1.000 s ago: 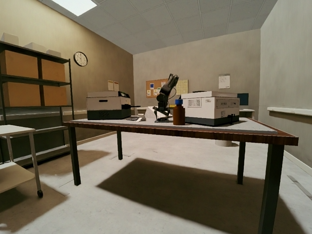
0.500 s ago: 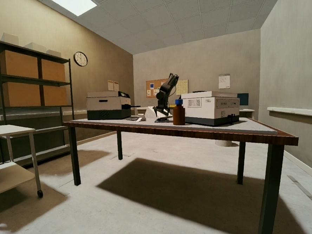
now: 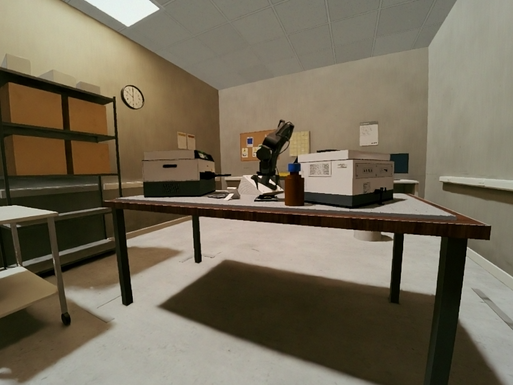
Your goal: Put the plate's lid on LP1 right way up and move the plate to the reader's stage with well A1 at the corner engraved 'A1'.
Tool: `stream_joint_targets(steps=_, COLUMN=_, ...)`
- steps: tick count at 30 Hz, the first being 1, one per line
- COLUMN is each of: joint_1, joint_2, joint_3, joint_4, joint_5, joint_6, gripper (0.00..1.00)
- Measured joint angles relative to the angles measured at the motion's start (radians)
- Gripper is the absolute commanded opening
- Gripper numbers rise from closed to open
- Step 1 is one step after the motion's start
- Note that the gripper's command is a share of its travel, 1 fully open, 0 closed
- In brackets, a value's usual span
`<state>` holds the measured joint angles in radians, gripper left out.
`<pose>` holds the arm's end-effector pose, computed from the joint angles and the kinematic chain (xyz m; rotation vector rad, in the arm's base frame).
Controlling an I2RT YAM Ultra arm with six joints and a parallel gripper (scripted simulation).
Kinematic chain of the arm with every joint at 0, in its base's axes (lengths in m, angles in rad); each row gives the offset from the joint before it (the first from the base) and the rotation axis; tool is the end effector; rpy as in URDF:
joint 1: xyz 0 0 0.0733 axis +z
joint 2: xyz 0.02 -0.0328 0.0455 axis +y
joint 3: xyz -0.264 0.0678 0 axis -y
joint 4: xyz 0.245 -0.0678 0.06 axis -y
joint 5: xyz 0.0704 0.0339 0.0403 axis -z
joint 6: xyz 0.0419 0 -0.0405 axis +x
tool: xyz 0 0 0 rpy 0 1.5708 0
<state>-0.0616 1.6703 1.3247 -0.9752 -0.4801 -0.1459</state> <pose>0.3241 0.0005 0.2507 -0.2023 2.7707 0.6399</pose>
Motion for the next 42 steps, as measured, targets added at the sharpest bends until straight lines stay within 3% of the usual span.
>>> stream_joint_targets(steps=42, joint_1=-0.077, joint_2=-0.029, joint_3=0.139, joint_4=-0.206, joint_5=-0.018, joint_6=-0.083, gripper=1.00)
